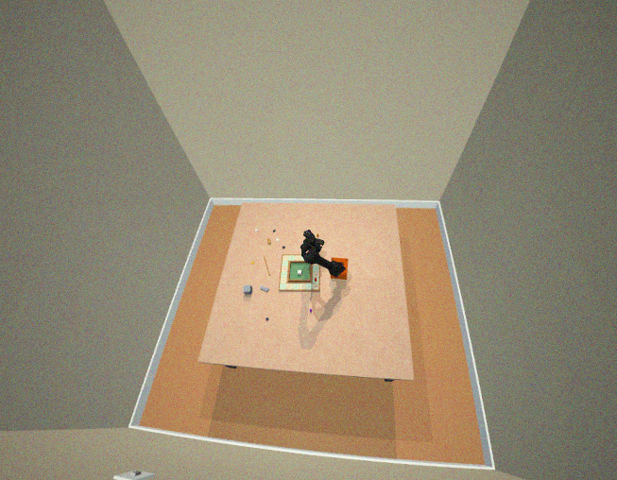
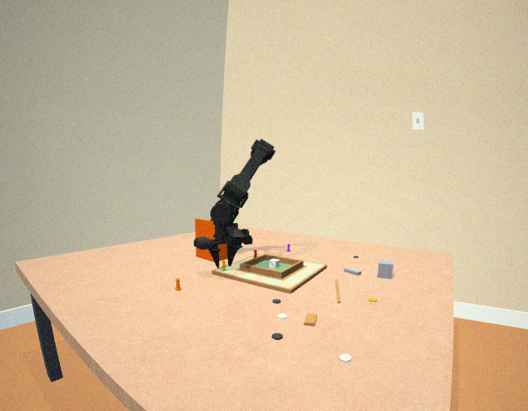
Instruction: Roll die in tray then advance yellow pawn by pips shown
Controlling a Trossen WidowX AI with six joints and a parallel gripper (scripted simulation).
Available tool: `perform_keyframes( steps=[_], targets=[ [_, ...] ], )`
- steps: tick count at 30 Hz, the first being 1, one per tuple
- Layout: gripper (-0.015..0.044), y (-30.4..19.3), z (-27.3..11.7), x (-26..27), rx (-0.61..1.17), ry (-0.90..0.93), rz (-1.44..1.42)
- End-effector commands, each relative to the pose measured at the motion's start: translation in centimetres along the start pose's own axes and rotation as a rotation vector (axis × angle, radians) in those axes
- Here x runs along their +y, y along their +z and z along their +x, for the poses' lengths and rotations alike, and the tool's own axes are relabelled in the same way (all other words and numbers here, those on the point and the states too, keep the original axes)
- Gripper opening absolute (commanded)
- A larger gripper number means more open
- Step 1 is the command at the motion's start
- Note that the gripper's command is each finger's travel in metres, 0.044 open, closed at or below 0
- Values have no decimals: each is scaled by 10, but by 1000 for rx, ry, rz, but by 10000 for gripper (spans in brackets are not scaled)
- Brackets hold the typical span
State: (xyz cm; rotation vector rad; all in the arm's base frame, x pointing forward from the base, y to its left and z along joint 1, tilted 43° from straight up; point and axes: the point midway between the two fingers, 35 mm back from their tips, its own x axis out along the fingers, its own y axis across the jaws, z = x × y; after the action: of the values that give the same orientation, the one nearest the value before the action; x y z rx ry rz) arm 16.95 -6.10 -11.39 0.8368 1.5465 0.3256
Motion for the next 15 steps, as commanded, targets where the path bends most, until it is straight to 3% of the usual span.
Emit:
perform_keyframes(
  steps=[1, 5, 15],
  targets=[
    [147, -2, 4, 1, 2, 6, 9],
    [43, -2, 4, 1, 2, 6, 9],
    [0, -2, 4, 1, 2, 6, 9]
  ],
)
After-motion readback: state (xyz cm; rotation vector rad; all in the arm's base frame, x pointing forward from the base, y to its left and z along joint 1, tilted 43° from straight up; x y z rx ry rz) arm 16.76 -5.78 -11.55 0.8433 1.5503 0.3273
